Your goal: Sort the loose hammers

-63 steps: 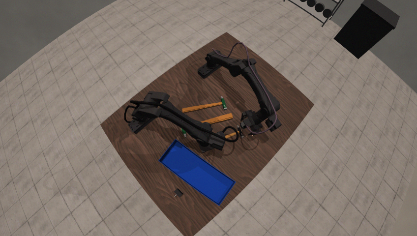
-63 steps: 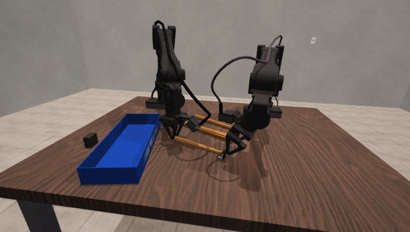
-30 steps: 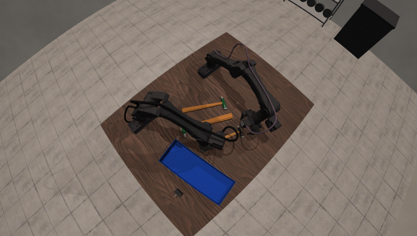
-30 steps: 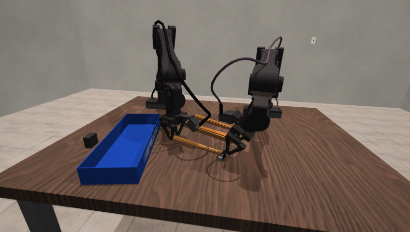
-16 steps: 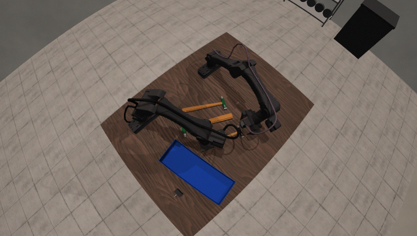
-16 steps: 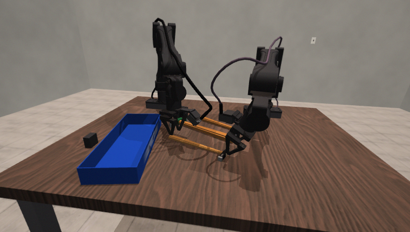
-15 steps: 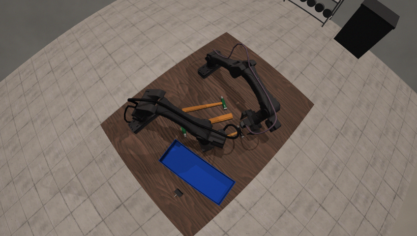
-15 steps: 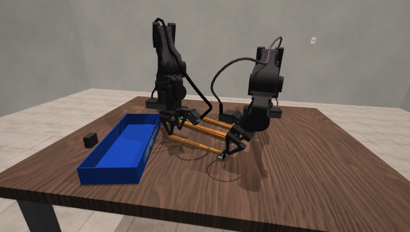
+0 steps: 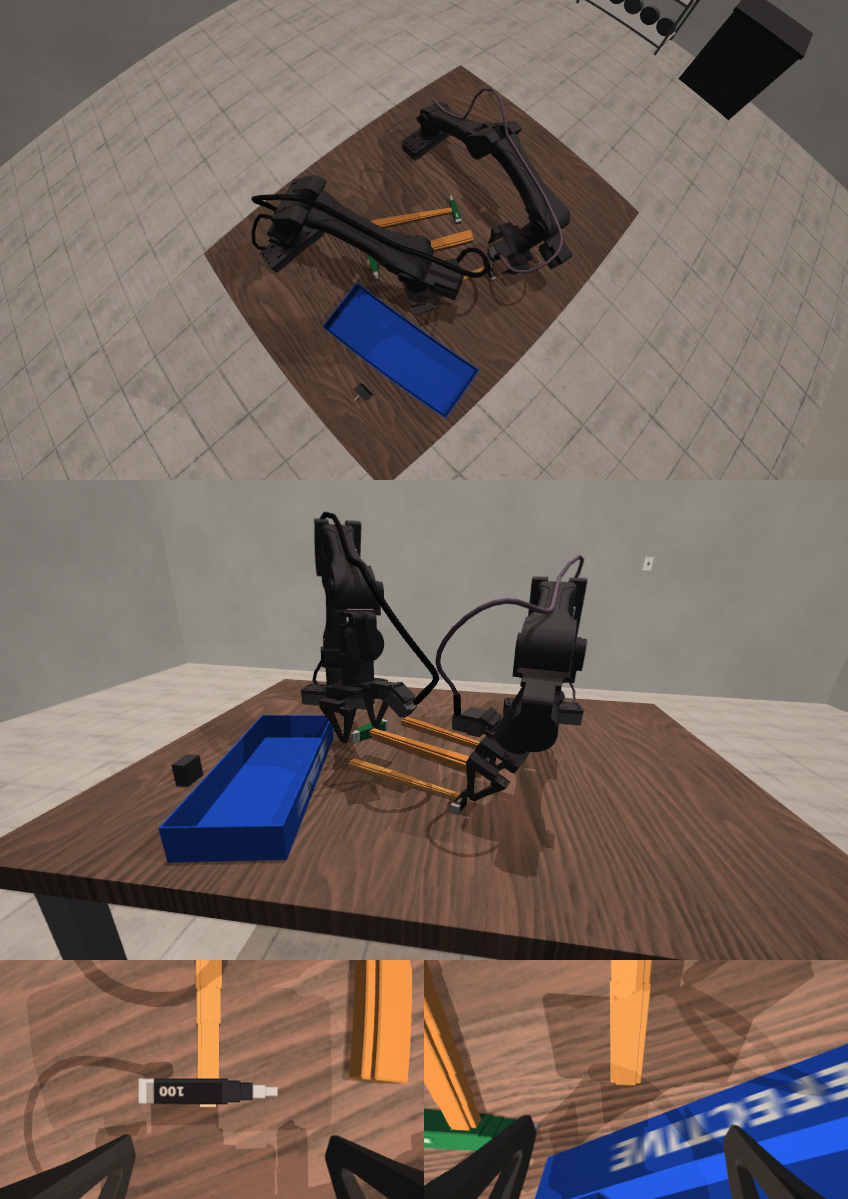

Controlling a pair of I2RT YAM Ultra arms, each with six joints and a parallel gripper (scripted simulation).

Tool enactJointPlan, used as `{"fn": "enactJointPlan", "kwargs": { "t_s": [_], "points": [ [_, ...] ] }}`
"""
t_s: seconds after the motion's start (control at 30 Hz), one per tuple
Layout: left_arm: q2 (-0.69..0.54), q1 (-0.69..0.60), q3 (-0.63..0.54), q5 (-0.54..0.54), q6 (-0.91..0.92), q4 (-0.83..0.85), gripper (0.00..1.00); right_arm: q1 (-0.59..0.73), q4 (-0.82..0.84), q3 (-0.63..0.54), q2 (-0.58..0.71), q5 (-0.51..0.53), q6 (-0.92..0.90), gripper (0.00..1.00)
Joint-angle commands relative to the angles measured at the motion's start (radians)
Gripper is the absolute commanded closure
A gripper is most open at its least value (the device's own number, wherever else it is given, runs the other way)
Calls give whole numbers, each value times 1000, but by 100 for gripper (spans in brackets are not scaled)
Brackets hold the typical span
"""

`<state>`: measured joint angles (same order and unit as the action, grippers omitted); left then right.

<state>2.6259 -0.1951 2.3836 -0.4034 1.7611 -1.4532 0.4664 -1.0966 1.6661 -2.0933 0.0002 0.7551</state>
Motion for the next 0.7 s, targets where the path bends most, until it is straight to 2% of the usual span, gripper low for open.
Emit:
{"fn": "enactJointPlan", "kwargs": {
  "t_s": [0.0,0.03,0.2,0.23,0.33,0.4,0.5,0.67],
  "points": [
    [-1,1,30,-4,6,-16,0,-10,-26,10,-25,-1,13,0],
    [-1,1,30,-4,6,-16,0,-9,-26,10,-25,-1,13,0],
    [-1,1,30,-4,6,-16,0,41,53,-14,-11,9,-110,57],
    [-1,1,30,-4,6,-16,0,71,80,-24,3,6,-160,60],
    [-1,1,30,-4,6,-16,0,191,153,-75,24,-14,-301,60],
    [-1,1,30,-4,6,-16,0,191,153,-75,24,-14,-301,60],
    [-14,7,41,-36,-13,45,0,314,234,-113,32,-16,-439,60],
    [-145,-3,17,-29,-183,75,0,451,327,-162,37,-17,-605,60]
  ]
}}
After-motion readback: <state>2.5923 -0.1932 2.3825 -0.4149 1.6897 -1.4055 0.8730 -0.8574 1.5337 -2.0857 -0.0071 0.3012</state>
